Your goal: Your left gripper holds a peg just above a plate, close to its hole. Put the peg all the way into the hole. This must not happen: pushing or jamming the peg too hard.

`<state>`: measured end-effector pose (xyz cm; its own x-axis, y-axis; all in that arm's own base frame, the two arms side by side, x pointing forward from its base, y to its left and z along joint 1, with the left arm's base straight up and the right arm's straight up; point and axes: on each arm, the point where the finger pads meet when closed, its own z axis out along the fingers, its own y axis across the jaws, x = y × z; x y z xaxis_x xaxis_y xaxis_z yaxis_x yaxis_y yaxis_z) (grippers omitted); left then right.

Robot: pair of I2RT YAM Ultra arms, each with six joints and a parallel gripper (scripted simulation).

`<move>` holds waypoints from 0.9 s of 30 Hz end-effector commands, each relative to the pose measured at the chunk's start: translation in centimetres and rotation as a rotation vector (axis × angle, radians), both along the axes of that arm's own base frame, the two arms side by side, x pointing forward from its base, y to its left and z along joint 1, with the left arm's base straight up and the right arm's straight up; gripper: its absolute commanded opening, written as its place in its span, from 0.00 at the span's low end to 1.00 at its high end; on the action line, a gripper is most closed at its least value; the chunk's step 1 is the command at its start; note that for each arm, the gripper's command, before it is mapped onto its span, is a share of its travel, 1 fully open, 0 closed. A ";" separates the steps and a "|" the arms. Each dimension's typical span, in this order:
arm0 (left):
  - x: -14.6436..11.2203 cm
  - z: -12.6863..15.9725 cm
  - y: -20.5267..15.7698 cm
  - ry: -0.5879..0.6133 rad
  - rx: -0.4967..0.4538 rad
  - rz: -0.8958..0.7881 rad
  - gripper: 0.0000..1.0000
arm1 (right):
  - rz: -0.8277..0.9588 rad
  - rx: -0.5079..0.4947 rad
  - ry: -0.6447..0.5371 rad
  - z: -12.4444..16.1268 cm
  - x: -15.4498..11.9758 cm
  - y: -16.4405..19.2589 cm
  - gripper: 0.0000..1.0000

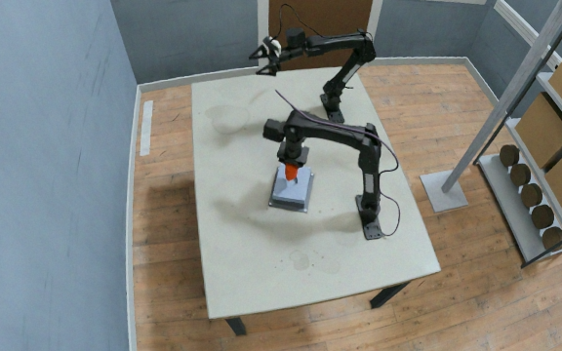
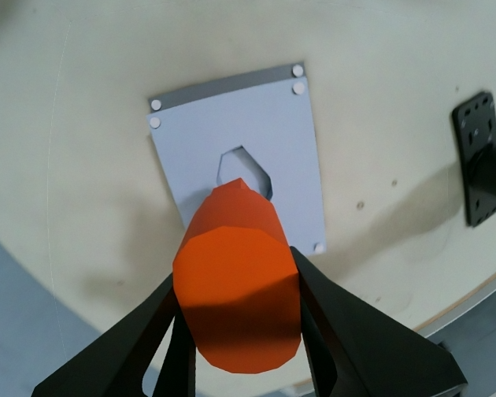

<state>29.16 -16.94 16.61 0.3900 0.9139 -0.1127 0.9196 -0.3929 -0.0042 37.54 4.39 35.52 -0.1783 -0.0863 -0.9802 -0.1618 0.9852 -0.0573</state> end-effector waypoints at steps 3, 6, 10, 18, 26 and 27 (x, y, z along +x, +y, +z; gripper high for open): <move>0.3 -0.9 -0.4 0.087 -0.053 0.086 0.38 | 0.197 -0.039 0.079 0.6 -3.4 6.0 1.00; 0.3 -0.9 -0.3 0.084 -0.049 0.083 0.38 | 0.242 -0.050 0.106 0.2 -4.3 7.3 1.00; -0.1 -0.4 -0.2 0.080 -0.050 0.076 0.38 | 0.421 -0.100 0.180 -0.4 -8.4 12.2 1.00; 0.9 0.6 -1.4 0.015 -0.084 0.075 0.38 | 0.696 -0.177 0.252 -0.5 -15.8 17.6 1.00; 0.3 -1.9 -1.3 0.025 -0.089 0.073 0.38 | 0.809 -0.207 0.264 -0.2 -19.0 19.1 1.00; -0.1 -2.4 -1.2 0.039 -0.082 0.073 0.38 | 0.825 -0.211 0.262 -0.1 -19.5 19.3 1.00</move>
